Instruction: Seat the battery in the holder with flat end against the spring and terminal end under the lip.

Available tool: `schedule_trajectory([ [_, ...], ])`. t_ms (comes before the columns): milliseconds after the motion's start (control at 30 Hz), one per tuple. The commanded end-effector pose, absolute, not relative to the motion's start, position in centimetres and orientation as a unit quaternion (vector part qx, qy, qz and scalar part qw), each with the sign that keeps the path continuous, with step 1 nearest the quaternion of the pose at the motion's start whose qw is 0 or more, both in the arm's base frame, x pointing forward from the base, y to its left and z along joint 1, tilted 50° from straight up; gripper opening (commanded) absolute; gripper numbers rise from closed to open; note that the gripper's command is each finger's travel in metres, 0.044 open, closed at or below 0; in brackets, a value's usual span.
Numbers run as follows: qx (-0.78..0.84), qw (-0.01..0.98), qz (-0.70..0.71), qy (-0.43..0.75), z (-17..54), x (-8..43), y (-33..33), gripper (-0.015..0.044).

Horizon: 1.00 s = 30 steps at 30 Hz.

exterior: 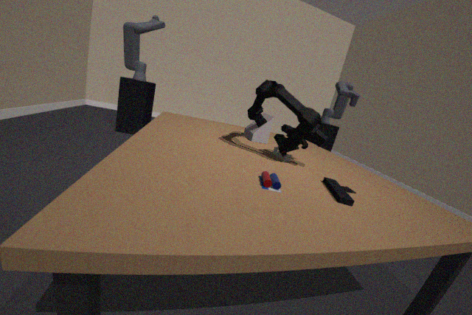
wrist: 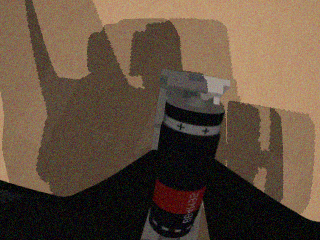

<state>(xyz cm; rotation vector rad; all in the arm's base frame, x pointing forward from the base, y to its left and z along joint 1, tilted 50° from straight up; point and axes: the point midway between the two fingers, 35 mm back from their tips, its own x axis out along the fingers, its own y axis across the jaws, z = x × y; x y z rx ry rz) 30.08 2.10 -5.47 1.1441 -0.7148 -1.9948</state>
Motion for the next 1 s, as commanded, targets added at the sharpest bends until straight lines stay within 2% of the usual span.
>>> schedule_trajectory([
  [0,0.447,0.357,-0.772,-0.278,-5.67,30.55,2.25,0.0086],
  [967,0.473,0.359,-0.760,-0.264,-6.04,31.01,2.34,0.0086],
])
